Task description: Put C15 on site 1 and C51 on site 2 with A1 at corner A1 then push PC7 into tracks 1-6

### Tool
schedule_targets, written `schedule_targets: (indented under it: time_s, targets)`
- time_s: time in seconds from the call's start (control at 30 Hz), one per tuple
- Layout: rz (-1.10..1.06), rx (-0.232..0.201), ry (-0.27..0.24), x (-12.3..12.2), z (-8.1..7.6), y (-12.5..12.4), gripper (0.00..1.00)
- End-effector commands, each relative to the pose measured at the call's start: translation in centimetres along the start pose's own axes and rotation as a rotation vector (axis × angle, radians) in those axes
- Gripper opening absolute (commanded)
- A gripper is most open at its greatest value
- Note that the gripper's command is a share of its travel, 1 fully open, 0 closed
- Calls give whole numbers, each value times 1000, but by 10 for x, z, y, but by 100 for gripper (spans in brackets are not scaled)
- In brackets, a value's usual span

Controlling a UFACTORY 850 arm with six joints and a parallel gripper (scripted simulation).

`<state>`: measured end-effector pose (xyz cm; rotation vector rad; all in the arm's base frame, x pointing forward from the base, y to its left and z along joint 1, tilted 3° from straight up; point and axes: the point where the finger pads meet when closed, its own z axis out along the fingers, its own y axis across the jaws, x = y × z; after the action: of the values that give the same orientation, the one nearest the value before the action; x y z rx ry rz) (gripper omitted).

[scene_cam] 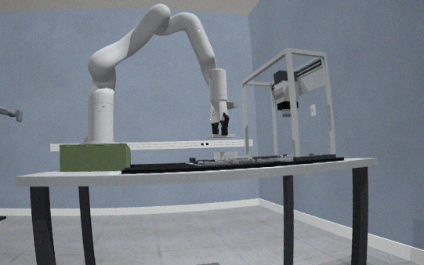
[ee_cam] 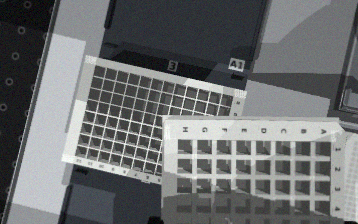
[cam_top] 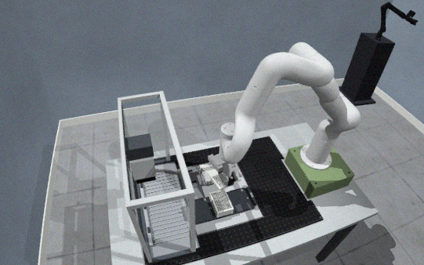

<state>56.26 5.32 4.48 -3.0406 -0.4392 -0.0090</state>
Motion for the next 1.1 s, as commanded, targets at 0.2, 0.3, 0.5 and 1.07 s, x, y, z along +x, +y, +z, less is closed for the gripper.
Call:
schedule_targets:
  time_s: [0.2, 0.3, 0.5, 1.07]
  targets:
    - [216, -25, -3, -26, 0, -46, 0]
    - [216, -25, -3, -28, 0, -51, 0]
    - [216, -25, -3, -43, 1, -77, 0]
    - [549, -25, 1, -45, 1, -79, 0]
